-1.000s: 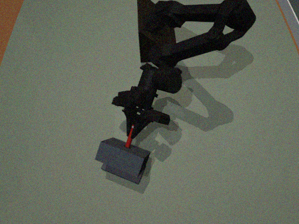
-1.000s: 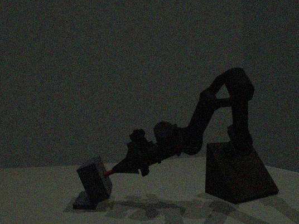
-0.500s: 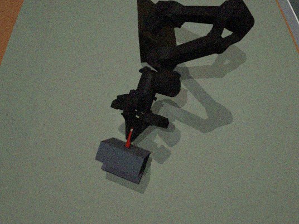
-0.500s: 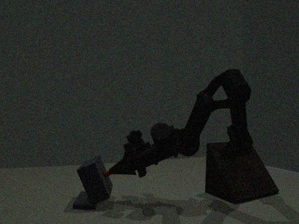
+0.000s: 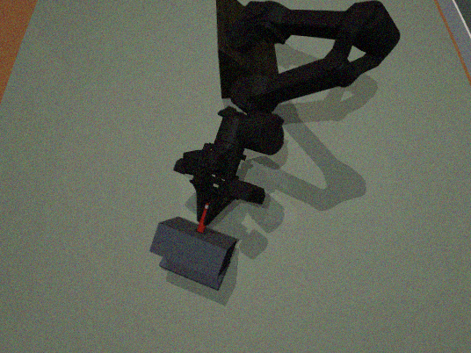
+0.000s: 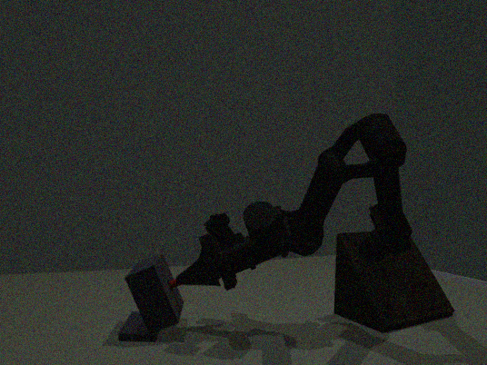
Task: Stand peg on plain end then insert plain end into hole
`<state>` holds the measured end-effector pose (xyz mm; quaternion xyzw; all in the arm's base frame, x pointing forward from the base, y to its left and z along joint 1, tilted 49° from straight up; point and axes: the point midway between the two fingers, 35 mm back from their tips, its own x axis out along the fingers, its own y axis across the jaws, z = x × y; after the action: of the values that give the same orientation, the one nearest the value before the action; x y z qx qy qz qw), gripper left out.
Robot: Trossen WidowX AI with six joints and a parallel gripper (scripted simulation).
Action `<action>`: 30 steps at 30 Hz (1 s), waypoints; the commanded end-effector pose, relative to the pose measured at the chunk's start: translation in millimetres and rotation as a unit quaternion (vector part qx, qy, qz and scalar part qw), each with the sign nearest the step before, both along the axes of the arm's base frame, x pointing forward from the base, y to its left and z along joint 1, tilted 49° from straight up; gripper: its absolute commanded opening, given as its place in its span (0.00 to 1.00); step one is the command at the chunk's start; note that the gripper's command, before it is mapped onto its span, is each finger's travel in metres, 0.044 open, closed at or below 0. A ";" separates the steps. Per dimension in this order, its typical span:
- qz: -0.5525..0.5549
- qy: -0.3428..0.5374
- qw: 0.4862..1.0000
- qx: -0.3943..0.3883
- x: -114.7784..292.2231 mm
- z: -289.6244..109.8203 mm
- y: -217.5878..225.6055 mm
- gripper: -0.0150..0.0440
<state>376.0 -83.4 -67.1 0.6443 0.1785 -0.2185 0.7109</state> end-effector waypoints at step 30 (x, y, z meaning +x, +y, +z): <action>0.000 0.001 1.000 0.000 -13.2 11.7 -0.2 1.00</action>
<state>366.9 -84.5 -57.3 0.6448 0.1757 -0.2193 0.7108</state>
